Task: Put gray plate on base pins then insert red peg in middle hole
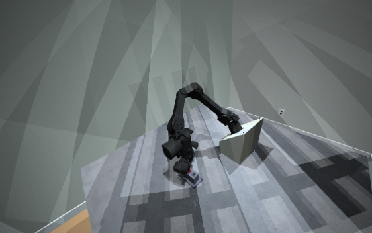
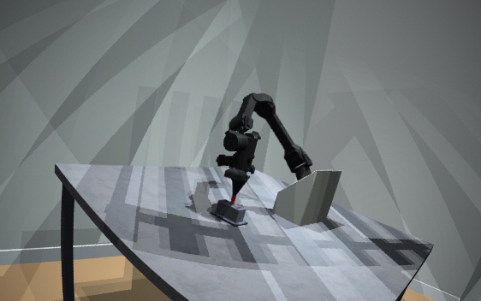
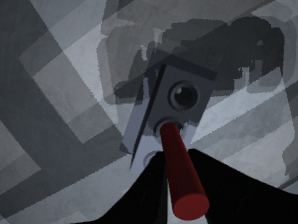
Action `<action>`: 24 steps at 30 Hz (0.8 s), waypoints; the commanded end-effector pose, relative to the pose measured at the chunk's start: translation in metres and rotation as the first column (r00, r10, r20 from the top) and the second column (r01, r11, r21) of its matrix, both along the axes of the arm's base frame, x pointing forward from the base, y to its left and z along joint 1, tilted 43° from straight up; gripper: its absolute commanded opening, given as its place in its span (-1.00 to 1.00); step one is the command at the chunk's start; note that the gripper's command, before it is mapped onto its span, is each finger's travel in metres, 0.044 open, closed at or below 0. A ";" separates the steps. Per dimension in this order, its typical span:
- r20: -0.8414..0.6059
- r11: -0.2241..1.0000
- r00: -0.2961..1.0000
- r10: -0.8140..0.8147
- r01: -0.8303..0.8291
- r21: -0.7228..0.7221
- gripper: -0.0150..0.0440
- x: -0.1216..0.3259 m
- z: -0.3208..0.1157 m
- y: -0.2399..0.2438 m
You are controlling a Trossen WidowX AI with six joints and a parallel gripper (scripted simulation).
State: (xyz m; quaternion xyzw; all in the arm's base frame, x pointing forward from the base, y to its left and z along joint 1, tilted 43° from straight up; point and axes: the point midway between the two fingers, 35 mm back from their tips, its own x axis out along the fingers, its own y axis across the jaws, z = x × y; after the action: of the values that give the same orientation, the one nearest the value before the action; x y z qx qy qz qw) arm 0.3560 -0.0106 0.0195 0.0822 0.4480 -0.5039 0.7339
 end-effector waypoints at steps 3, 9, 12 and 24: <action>0.000 1.000 1.000 0.000 0.000 0.000 -0.31 0.000 0.000 0.000; 0.000 1.000 1.000 0.000 0.000 0.000 0.02 0.000 0.000 0.000; 0.000 1.000 1.000 0.000 0.000 0.000 0.02 0.000 0.000 0.000; -0.013 1.000 1.000 0.006 -0.006 -0.008 0.02 -0.001 0.003 0.004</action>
State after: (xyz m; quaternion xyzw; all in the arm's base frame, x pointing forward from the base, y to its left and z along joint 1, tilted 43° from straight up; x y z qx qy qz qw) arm 0.3545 -0.0088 0.0201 0.0763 0.4522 -0.5029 0.7327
